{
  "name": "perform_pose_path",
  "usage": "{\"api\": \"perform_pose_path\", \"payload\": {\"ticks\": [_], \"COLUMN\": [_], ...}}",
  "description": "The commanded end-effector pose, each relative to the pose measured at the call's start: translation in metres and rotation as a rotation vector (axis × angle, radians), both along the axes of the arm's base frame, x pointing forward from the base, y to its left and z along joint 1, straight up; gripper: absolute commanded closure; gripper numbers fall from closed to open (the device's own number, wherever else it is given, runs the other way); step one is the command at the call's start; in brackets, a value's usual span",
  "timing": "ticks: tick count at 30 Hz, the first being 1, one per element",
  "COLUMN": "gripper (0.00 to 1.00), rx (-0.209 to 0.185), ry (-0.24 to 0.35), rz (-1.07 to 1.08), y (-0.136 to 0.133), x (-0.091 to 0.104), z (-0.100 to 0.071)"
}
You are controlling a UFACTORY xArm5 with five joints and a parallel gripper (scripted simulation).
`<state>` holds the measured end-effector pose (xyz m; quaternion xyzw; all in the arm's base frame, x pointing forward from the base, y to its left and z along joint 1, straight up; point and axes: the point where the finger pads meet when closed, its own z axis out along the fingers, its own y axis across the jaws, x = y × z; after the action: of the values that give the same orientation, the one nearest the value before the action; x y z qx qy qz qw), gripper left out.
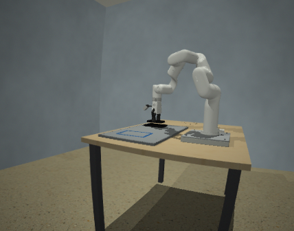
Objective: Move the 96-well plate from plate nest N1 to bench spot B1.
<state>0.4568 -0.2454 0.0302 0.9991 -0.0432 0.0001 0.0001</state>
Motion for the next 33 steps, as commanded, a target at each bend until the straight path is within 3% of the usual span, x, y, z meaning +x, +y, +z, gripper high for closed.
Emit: {"api": "perform_pose_path", "payload": {"ticks": [1,33], "gripper": [1.00,1.00], "rx": [-0.002,-0.002], "ry": [-0.004,-0.004], "rz": [0.000,0.000], "y": [-0.001,-0.001], "x": [0.001,0.001], "z": [0.005,0.052]}}
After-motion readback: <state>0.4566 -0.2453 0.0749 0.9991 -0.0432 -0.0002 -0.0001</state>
